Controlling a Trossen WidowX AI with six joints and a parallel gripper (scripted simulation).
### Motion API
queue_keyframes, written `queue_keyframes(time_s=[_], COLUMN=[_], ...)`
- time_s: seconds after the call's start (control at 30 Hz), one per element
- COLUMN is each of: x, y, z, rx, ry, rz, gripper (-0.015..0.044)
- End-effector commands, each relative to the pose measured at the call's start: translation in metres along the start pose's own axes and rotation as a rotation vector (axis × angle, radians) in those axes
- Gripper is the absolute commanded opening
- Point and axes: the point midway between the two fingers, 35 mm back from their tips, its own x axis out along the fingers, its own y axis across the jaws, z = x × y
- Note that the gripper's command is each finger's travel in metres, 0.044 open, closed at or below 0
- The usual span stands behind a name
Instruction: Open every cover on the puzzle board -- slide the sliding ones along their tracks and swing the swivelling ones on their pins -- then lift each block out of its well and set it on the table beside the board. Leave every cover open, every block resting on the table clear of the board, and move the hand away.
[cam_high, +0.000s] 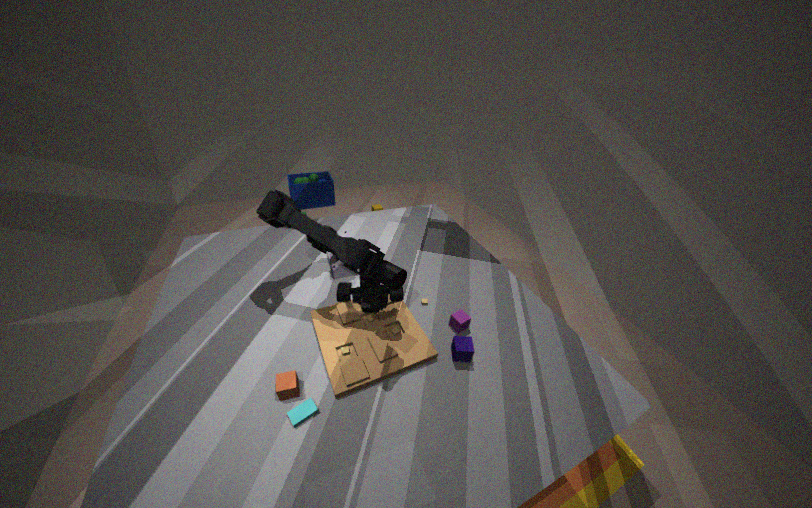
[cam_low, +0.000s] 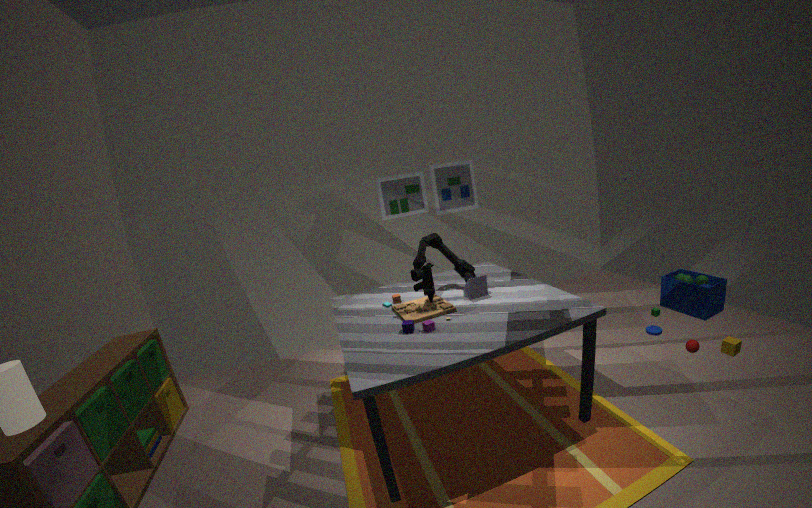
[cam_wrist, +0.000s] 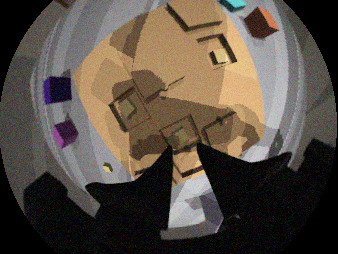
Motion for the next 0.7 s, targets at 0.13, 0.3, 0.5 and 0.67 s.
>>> queue_keyframes(time_s=[0.13,0.3,0.5,0.67], x=[0.0008,0.0009,0.0010,0.0011], y=[-0.0004,-0.0004,-0.0003,-0.0003], z=[0.0002,0.0002,0.0002,0.0002], rx=[-0.112,-0.187,-0.276,-0.351], ry=[-0.002,-0.002,-0.002,-0.002], rz=[-0.002,-0.002,-0.003,-0.003], gripper=[0.0144,0.0144,0.0144,0.0144])
